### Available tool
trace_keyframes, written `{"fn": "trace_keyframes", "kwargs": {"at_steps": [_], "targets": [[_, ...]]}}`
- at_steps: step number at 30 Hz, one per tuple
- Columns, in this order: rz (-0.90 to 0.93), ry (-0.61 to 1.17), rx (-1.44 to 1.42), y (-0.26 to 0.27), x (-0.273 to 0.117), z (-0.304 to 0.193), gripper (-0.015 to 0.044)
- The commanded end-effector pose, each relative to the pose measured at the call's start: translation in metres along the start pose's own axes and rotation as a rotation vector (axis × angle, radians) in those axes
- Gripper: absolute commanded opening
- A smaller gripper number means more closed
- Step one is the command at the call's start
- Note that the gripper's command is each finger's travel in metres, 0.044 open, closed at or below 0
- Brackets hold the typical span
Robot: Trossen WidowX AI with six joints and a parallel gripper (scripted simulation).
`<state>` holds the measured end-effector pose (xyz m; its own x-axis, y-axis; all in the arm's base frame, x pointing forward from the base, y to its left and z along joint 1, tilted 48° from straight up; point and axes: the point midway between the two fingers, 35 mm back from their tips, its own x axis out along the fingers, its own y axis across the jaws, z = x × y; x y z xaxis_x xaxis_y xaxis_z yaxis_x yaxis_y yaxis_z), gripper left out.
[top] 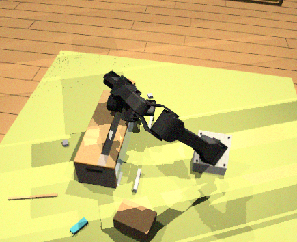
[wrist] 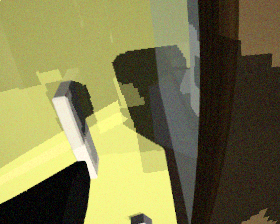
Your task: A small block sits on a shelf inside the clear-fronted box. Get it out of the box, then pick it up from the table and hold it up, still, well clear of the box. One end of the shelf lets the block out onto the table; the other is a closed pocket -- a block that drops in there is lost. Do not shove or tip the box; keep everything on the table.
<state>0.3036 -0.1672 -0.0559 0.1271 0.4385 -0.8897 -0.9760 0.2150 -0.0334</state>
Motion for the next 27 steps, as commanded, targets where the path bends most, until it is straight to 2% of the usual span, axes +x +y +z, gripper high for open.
{"fn": "trace_keyframes", "kwargs": {"at_steps": [1,14,22,27], "targets": [[0.0,0.003,-0.005,0.0,0.002,-0.006,0.04],[0.0,0.004,-0.005,0.0,0.006,-0.018,0.04],[0.003,0.002,0.001,0.001,-0.051,-0.035,0.04],[-0.004,0.003,0.01,0.0,-0.048,-0.036,0.04]]}}
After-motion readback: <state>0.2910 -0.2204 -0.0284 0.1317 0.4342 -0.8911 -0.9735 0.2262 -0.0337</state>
